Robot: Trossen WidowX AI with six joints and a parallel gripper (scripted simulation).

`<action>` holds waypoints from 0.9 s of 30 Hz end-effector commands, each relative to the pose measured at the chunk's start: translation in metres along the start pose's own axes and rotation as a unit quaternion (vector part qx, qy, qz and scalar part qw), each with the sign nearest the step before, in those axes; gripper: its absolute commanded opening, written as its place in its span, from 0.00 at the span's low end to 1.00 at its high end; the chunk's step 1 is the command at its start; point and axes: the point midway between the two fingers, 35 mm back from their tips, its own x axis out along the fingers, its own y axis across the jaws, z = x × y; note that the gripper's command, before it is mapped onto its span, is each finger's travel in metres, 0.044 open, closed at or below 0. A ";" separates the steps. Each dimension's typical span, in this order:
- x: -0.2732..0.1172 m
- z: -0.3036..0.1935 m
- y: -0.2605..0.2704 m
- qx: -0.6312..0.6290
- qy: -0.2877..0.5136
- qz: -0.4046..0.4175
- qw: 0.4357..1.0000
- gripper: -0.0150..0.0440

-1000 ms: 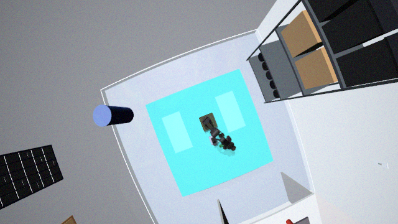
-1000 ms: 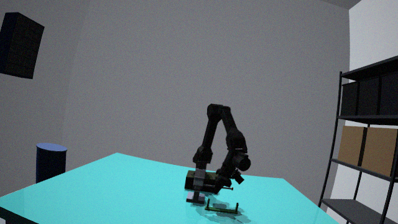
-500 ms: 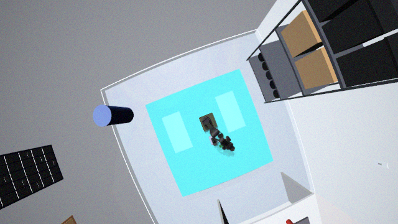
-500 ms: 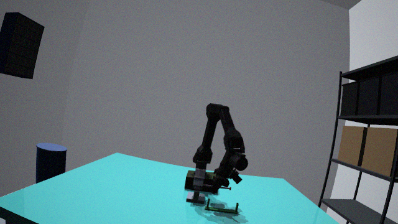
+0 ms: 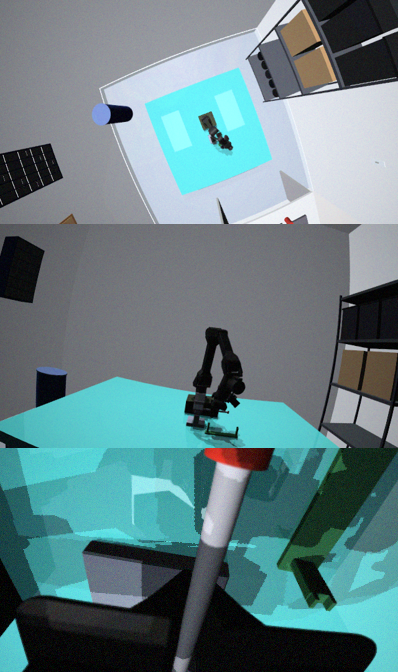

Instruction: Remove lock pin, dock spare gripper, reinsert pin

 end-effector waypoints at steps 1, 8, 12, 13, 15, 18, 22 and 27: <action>0.001 -0.003 -0.001 -0.001 0.002 -0.001 1.000 0.25; 0.002 -0.008 -0.001 -0.002 0.002 0.001 1.000 0.25; 0.002 -0.010 -0.001 -0.002 0.002 0.001 1.000 0.25; 0.002 -0.010 -0.001 -0.002 0.002 0.001 1.000 0.25; 0.003 -0.012 -0.001 -0.002 0.002 0.002 1.000 0.25; 0.003 -0.013 -0.001 -0.002 0.002 0.002 1.000 0.25; 0.004 -0.016 -0.001 -0.002 0.002 0.003 1.000 0.25; 0.004 -0.018 -0.001 -0.002 0.002 0.004 1.000 0.25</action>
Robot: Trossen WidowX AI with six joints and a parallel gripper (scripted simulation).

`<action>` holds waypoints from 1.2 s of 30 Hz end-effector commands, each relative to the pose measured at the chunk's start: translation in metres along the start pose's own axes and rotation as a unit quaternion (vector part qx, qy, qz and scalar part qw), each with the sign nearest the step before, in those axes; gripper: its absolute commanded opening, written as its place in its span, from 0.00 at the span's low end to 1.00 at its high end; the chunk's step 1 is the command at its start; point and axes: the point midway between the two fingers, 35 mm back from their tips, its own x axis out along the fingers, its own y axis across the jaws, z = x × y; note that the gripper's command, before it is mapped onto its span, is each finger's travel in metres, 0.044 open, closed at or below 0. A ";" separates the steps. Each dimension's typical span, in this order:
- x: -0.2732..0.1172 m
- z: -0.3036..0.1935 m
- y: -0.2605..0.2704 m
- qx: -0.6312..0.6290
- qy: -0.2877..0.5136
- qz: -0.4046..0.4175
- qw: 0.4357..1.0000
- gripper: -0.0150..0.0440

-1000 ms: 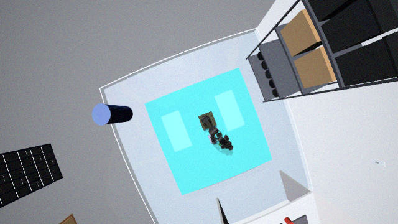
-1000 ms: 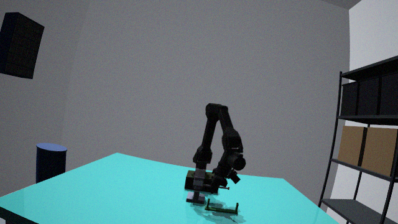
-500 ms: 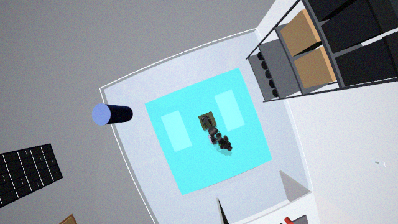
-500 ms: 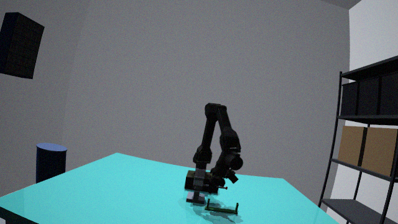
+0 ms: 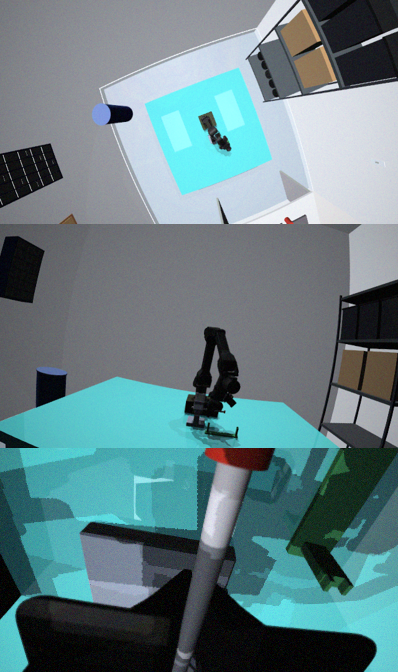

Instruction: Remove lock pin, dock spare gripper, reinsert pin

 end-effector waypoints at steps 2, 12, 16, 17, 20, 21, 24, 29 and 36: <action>0.000 -0.002 -0.001 -0.002 0.002 -0.002 1.000 0.25; 0.000 -0.001 0.000 0.000 0.000 0.000 1.000 0.59; 0.000 -0.001 0.000 0.000 0.000 0.000 1.000 0.59; -0.001 0.000 0.000 0.000 0.000 0.000 1.000 0.59; -0.006 0.003 0.000 0.000 0.000 0.000 1.000 0.59; -0.009 0.004 0.000 0.000 0.000 0.000 1.000 0.59; -0.015 0.006 0.002 -0.001 0.001 0.003 1.000 0.59; -0.026 0.011 0.004 -0.003 0.003 0.005 1.000 0.59; -0.041 0.018 0.005 -0.006 0.007 0.007 1.000 0.59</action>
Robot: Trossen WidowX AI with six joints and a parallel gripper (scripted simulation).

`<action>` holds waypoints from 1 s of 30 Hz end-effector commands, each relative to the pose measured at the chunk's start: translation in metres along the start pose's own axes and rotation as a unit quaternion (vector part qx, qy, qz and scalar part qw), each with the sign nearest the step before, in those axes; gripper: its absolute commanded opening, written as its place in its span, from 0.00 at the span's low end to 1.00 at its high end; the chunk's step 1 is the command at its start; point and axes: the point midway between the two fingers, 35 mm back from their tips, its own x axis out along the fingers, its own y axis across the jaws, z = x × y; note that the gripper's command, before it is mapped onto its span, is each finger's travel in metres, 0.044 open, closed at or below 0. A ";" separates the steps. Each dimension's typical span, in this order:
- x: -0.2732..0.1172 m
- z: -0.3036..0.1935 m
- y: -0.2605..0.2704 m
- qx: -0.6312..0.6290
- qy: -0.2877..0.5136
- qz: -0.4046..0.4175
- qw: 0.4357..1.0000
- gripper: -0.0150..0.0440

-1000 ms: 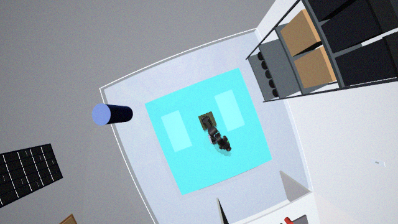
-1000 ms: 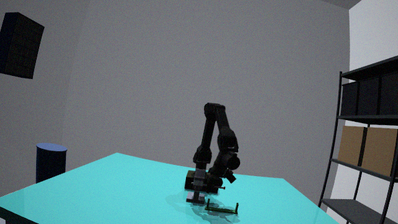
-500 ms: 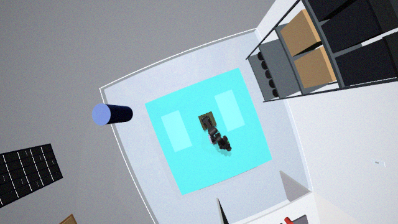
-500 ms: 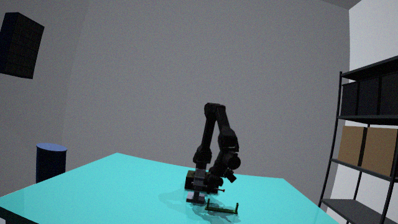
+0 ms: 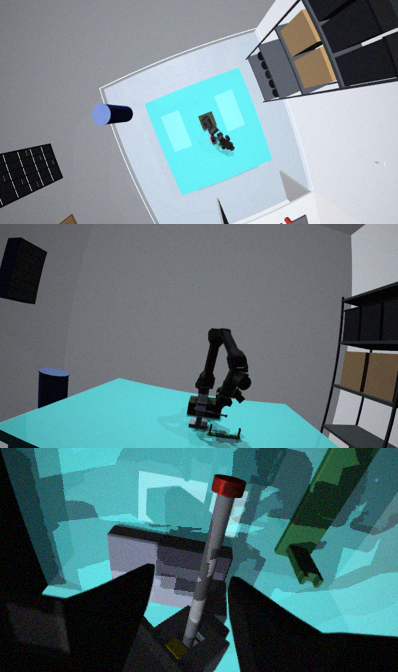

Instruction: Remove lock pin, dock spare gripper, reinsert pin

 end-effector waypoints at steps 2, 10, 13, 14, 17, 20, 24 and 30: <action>-0.012 0.005 0.000 0.000 0.000 0.000 1.000 0.59; -0.029 0.012 0.002 -0.003 0.004 0.002 1.000 0.59; -0.036 0.015 0.003 -0.004 0.005 0.002 1.000 0.59; -0.038 0.016 0.003 -0.004 0.006 0.002 1.000 0.59; -0.044 0.018 0.004 -0.005 0.007 0.003 1.000 0.59; -0.051 0.021 0.004 -0.006 0.009 0.003 1.000 0.59; -0.050 0.020 0.005 -0.008 0.012 0.004 1.000 0.64; -0.050 0.020 0.005 -0.008 0.012 0.004 1.000 0.90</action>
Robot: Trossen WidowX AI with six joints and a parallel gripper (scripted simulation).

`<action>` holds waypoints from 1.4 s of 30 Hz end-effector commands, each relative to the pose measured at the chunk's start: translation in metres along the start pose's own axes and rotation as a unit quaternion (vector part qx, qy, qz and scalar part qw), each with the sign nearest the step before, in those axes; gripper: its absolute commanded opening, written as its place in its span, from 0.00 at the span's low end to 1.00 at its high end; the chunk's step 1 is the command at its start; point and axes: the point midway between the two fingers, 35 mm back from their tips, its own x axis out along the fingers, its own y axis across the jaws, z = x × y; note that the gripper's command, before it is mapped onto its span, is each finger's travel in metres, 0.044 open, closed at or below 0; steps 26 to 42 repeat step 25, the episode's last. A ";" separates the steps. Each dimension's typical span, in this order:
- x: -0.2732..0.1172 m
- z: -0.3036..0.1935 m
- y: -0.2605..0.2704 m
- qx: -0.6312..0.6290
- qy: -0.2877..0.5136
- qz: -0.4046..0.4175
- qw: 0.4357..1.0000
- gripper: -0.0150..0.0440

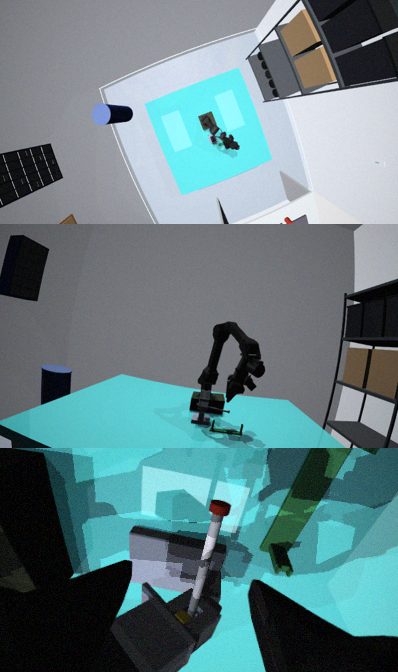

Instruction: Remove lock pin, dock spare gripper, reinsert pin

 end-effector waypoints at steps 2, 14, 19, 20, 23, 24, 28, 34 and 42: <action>0.000 0.000 0.000 -0.002 0.000 0.000 1.000 0.99; 0.000 0.000 0.000 -0.002 0.000 0.000 1.000 1.00; 0.000 0.000 0.000 -0.002 0.000 0.000 1.000 1.00; 0.000 0.000 0.000 -0.002 0.000 0.000 1.000 1.00; 0.000 0.000 0.000 -0.002 0.000 0.000 1.000 1.00; 0.000 0.000 0.000 -0.002 0.000 0.000 1.000 1.00; 0.000 0.000 0.000 -0.002 0.000 0.000 1.000 1.00; 0.000 0.000 0.000 -0.002 0.000 0.000 1.000 1.00; 0.000 0.000 0.000 -0.002 0.000 0.000 1.000 1.00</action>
